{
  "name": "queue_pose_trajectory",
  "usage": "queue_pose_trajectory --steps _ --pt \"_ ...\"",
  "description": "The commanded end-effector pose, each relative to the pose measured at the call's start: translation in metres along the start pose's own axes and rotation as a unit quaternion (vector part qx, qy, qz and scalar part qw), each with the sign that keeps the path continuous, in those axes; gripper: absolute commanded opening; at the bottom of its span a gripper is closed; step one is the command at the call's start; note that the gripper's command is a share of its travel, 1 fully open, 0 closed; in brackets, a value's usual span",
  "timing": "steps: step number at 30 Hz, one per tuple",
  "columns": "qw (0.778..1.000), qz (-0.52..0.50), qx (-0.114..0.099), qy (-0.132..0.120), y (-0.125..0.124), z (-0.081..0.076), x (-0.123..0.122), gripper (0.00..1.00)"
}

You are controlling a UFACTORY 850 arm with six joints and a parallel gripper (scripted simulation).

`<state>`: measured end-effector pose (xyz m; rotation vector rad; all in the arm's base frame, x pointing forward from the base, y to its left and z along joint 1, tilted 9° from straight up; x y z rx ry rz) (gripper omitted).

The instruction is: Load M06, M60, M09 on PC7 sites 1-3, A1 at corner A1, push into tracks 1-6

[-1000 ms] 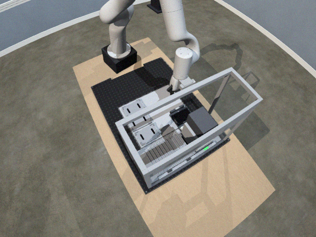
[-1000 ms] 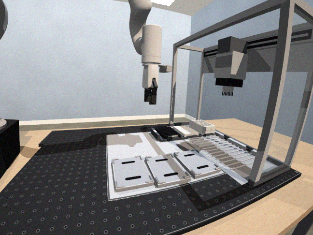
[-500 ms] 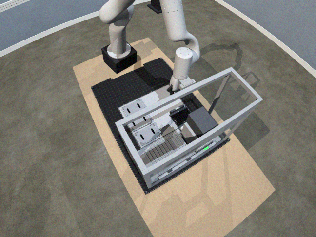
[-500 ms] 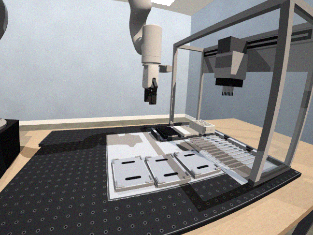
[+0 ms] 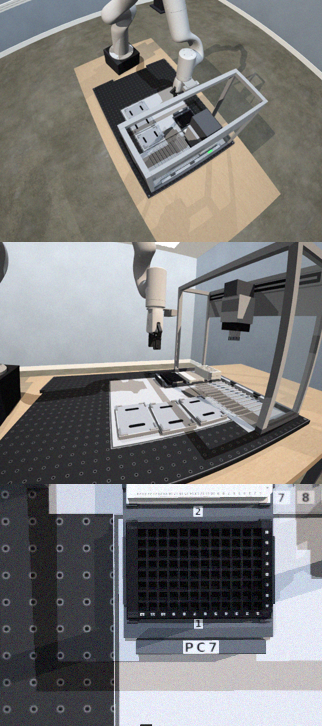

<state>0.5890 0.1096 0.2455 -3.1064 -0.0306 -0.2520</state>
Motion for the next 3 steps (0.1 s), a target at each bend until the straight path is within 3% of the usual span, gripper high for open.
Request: queue_pose_trajectory --steps 1,3 --pt "1.0 0.0 0.0 0.001 -0.0001 -0.0007 0.0006 0.82" --pt "1.0 0.0 0.0 0.001 -0.0001 -0.0007 0.0006 0.82"
Point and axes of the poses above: the point where the finger pads meet when closed, its own z axis out along the fingers, its own y axis across the jaws, x = y × z, the point moved 10 cm from there along -z, back along the fingers, and after that the axes turned 3 degrees about -z, right-handed, at the moved point
